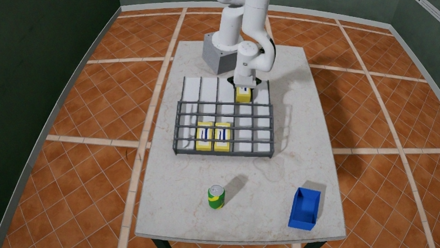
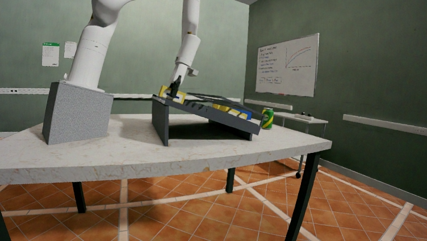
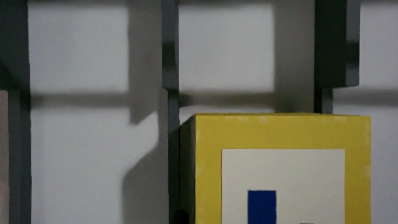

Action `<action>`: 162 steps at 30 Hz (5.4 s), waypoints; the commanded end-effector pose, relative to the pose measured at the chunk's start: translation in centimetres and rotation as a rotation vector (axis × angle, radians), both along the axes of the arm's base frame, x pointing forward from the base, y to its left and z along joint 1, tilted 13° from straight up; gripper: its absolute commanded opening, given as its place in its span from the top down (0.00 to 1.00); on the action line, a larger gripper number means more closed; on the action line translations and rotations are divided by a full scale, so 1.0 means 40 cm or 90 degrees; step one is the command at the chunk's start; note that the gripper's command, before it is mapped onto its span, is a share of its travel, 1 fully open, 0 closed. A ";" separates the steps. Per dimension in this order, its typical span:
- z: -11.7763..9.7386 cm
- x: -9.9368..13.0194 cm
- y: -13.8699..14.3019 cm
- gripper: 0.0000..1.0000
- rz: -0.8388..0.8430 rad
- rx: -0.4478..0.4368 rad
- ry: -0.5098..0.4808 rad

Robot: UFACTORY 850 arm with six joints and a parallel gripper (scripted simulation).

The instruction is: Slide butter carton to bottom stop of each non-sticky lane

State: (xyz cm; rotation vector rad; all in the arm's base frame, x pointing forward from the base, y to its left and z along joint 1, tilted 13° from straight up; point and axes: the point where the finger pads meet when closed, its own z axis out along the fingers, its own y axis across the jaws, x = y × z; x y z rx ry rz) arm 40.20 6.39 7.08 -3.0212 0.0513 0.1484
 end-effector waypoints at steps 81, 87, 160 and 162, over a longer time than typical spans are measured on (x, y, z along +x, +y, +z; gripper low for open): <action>0.001 0.002 0.000 0.10 0.000 0.000 -0.001; 0.001 0.002 0.000 0.10 0.000 0.000 -0.001; 0.001 0.002 0.000 0.00 0.000 0.000 -0.001; 0.001 0.002 0.000 0.00 0.000 0.000 -0.001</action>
